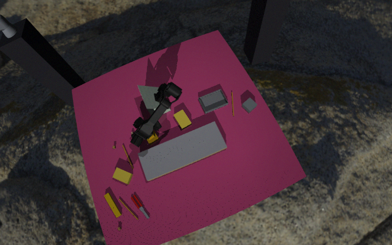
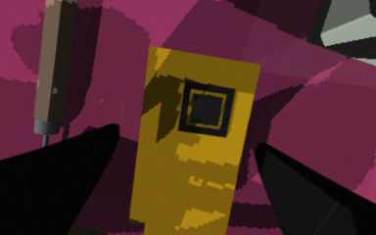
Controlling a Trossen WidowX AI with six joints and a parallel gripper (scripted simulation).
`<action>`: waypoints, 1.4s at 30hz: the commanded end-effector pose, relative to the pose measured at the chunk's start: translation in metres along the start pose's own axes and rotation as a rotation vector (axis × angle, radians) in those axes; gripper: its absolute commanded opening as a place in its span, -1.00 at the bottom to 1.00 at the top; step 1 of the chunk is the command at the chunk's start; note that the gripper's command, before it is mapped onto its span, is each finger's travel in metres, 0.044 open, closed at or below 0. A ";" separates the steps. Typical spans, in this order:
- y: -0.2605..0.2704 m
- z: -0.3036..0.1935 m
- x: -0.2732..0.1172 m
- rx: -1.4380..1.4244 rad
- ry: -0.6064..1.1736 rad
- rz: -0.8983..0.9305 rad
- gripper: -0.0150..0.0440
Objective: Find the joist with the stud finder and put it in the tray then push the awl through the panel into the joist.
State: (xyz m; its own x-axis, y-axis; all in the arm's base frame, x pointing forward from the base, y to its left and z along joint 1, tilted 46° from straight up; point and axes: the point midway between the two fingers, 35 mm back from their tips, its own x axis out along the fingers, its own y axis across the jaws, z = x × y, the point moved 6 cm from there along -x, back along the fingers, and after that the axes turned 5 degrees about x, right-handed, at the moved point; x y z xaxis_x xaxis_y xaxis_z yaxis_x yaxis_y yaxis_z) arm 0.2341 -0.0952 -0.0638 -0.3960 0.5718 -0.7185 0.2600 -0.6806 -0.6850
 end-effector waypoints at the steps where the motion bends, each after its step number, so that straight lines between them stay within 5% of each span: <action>1: -0.001 0.001 0.005 0.008 -0.002 -0.011 0.73; 29: -0.001 0.001 0.004 0.008 -0.002 -0.011 -0.03; 34: 0.001 0.004 -0.015 0.008 -0.002 -0.009 -0.48; 42: 0.004 0.017 -0.065 0.010 -0.003 -0.007 -0.49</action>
State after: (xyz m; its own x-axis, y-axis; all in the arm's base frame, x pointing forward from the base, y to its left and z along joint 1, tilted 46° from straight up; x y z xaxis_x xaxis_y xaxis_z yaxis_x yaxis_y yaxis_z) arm 0.2411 -0.1260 -0.0344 -0.4083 0.5849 -0.7008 0.2365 -0.6738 -0.7001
